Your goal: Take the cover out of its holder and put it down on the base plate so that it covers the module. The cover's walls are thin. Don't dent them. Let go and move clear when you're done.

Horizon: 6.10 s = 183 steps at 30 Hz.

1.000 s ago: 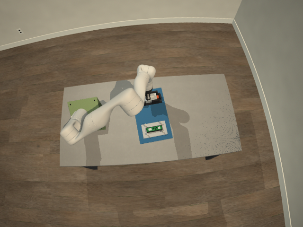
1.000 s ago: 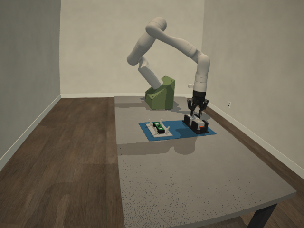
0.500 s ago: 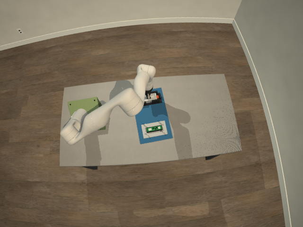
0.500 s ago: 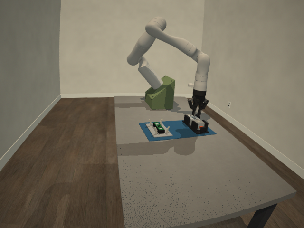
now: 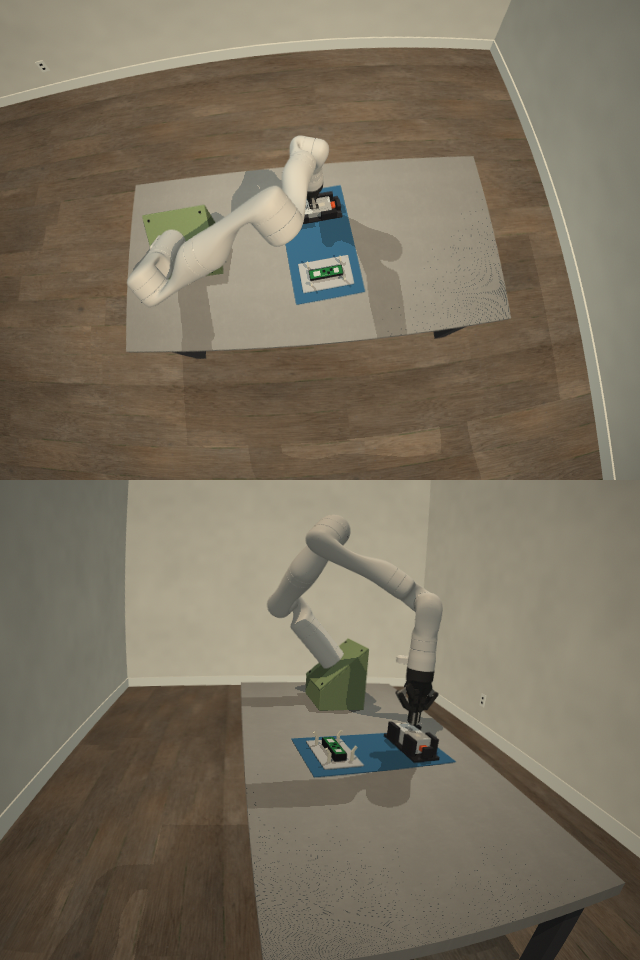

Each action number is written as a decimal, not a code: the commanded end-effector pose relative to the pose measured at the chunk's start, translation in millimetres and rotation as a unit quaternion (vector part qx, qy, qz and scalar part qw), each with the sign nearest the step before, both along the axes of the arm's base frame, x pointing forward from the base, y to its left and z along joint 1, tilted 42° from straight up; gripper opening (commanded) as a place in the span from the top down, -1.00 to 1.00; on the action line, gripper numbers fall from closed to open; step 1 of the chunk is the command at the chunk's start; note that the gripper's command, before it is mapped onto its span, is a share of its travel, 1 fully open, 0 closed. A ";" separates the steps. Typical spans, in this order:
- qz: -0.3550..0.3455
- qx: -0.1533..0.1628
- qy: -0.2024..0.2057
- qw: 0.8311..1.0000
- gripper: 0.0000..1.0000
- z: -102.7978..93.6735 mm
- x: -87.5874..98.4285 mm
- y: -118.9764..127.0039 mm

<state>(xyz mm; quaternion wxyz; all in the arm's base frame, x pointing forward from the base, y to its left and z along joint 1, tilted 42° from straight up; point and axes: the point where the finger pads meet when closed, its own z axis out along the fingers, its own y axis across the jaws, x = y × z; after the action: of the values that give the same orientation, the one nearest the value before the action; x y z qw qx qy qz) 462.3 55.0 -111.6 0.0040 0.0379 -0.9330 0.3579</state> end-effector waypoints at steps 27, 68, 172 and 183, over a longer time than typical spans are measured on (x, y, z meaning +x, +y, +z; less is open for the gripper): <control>0.001 0.001 -0.001 1.000 1.00 0.6 0.5 1.1; 0.002 0.002 -0.003 1.000 -1.00 -25.9 3.7 -21.7; 0.002 0.002 -0.004 1.000 1.00 -41.2 5.6 -36.1; 0.002 0.002 -0.004 1.000 1.00 -41.1 5.6 -36.1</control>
<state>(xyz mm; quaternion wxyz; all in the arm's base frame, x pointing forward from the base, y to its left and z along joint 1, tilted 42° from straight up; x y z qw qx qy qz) 467.3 17.8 -153.3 -0.0001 0.0383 -0.9334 0.3568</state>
